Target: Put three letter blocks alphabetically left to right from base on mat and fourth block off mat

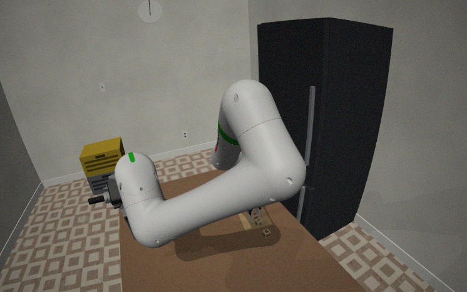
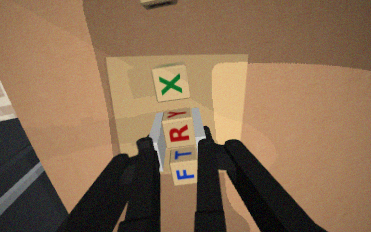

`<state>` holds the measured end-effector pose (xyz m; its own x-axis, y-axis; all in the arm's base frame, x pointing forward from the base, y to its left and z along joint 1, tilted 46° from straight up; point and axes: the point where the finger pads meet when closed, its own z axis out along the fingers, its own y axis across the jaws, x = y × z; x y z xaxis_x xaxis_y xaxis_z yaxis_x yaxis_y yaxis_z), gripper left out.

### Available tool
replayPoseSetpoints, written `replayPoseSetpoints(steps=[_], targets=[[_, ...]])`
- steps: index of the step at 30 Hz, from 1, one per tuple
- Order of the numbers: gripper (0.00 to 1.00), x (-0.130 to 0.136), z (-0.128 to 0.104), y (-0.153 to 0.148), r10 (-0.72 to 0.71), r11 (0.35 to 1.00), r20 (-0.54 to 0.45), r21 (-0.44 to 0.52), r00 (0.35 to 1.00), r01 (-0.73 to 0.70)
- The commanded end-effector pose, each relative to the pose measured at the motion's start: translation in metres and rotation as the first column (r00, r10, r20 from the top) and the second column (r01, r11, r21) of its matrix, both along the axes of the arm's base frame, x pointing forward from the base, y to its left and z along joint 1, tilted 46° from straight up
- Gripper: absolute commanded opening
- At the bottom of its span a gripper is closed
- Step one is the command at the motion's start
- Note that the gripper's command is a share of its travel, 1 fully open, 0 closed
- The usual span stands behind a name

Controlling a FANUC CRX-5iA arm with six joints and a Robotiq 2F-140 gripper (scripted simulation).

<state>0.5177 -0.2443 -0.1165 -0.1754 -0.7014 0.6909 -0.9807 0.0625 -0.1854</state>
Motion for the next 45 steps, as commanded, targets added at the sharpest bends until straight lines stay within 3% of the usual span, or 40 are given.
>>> replayPoseSetpoints(steps=[1,35,45], targets=[[0.16,0.0001,0.0,0.0002,0.0,1.0,0.0,0.0,1.0,0.0],[0.16,0.0001,0.0,0.0002,0.0,1.0,0.0,0.0,1.0,0.0],[0.26,0.0001,0.0,0.0002,0.0,1.0,0.0,0.0,1.0,0.0]])
